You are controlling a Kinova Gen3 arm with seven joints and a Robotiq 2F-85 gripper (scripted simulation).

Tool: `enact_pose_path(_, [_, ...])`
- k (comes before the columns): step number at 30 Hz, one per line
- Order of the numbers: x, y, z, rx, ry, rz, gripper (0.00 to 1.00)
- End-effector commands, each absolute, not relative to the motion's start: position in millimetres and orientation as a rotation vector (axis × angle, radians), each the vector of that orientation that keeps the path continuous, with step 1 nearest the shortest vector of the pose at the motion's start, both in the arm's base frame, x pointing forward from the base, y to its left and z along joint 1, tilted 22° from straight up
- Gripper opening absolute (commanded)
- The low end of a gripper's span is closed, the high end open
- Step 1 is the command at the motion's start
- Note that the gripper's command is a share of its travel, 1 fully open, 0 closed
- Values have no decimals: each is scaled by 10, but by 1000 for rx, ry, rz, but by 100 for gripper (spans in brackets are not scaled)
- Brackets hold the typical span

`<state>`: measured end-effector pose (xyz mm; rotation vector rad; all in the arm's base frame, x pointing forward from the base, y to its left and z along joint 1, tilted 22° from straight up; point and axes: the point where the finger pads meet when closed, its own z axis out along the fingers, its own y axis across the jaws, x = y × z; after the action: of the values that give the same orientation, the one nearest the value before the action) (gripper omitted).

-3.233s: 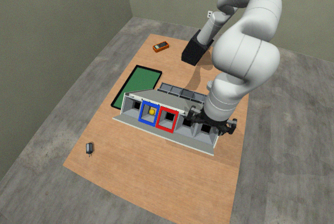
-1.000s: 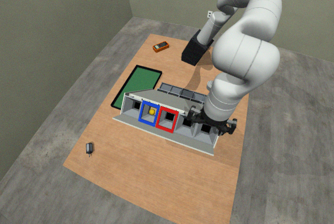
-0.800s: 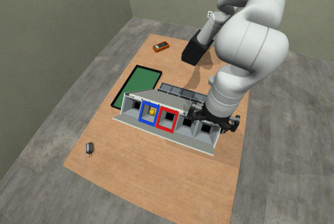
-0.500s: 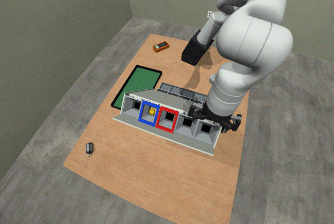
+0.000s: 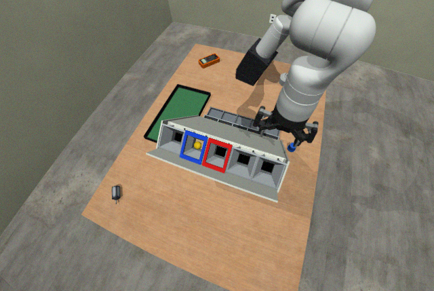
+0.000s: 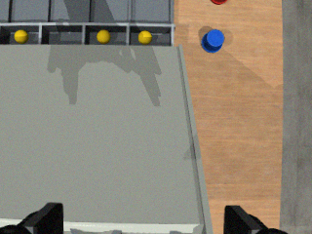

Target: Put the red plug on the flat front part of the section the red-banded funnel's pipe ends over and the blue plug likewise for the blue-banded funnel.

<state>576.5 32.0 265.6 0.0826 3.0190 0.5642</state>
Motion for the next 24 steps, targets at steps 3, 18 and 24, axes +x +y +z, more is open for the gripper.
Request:
enact_pose_path(3, [5037,344,2611,103,2960,551,100])
enact_pose_path(18, [4841,366,2595,85,3025,566,100])
enact_pose_path(24, [4425,41,2128,86,3026,566,100])
